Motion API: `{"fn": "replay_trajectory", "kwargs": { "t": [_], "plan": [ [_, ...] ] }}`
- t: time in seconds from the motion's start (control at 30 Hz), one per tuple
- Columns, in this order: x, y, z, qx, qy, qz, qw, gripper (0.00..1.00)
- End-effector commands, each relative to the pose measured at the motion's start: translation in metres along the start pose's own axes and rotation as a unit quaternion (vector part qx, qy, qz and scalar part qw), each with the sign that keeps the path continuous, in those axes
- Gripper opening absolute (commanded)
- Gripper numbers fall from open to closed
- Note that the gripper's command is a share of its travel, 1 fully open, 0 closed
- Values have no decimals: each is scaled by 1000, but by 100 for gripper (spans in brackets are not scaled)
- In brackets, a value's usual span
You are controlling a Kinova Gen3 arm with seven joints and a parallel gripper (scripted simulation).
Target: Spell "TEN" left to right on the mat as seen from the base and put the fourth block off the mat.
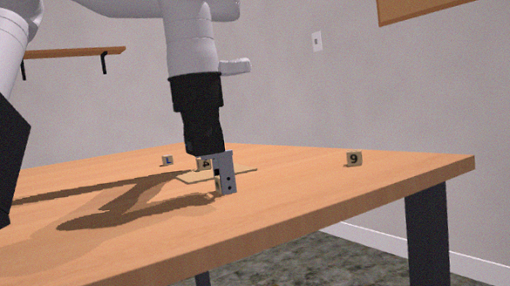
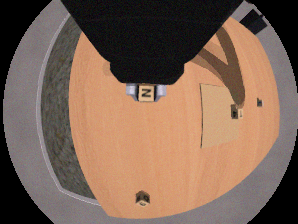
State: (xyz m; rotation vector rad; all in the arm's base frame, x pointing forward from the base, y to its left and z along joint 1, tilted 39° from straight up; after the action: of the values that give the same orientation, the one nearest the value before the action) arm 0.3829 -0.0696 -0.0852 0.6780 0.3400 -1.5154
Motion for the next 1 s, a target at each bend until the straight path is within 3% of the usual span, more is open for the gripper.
{"fn": "replay_trajectory", "kwargs": {
  "t": [0.0,0.27,0.73,0.97],
  "plan": [
    [0,0,1,1,0,0,1000,49],
    [0,0,10,1,0,0,1000,49],
    [0,0,95,1,0,0,1000,49],
    [0,0,101,1,0,0,1000,49]
  ]
}}
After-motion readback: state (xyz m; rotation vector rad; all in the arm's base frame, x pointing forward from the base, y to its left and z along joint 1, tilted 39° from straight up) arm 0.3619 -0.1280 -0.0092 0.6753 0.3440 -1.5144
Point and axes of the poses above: the point where the finger pads meet when closed, its own z axis back along the fingers, its own x axis across the jaws, y = z × x, the point moved 6 cm from there along z, back along the fingers, and after that the axes turned 3 degrees about -z, right-handed, at the moved point
